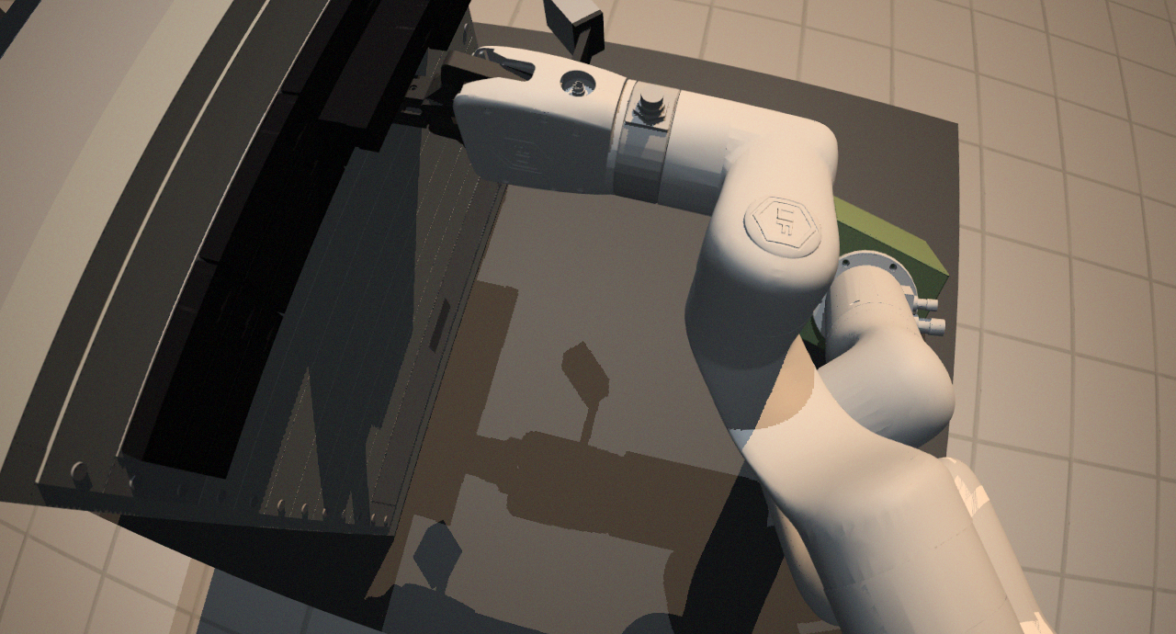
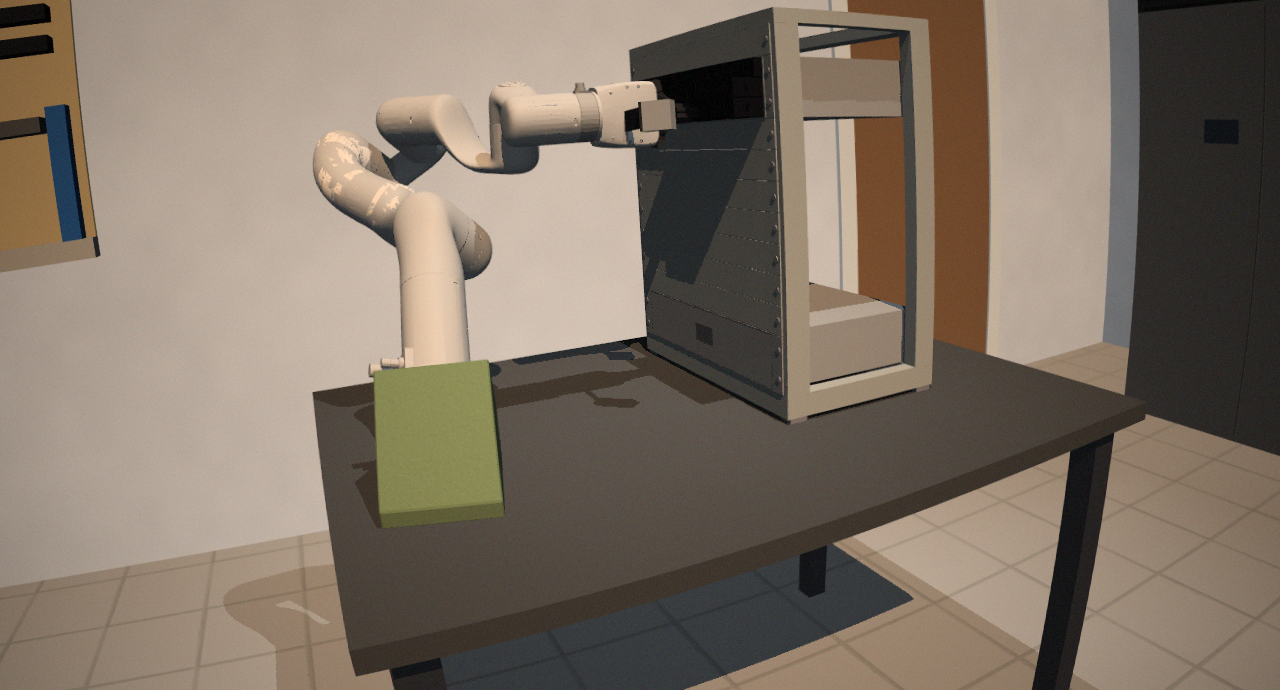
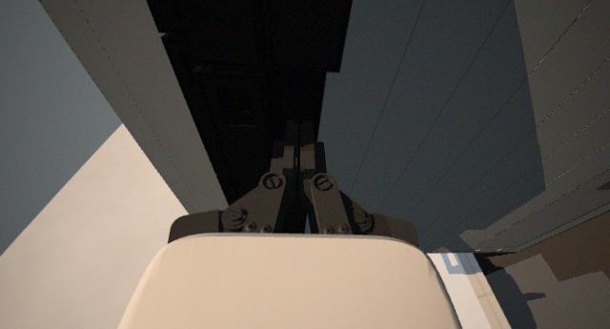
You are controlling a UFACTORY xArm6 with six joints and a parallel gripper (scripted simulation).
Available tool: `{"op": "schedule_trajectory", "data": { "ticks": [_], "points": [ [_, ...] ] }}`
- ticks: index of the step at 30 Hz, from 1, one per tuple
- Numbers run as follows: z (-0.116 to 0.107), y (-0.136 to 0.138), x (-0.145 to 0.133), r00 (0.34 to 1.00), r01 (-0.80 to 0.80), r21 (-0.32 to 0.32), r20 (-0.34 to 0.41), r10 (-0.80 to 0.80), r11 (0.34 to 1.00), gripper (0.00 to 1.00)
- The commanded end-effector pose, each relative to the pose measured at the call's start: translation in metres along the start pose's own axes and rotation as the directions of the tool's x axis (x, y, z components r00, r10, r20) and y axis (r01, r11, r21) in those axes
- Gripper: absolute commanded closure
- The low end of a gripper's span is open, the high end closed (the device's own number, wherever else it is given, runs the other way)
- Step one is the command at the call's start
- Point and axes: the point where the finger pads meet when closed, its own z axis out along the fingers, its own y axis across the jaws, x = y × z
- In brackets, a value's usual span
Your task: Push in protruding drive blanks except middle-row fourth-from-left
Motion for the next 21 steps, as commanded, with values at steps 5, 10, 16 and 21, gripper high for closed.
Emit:
{"op": "schedule_trajectory", "data": {
  "ticks": [5,10,16,21],
  "points": [
    [-0.052,-0.001,0.0,1.0,0.001,0.003,-0.002,-0.001,1.0,1.0],
    [-0.074,-0.001,0.0,1.0,0.001,0.003,-0.002,-0.001,1.0,1.0],
    [-0.083,-0.001,0.0,1.0,0.001,0.003,-0.002,-0.001,1.0,1.0],
    [-0.085,-0.001,0.0,1.0,0.001,0.003,-0.002,-0.001,1.0,1.0]
  ]
}}
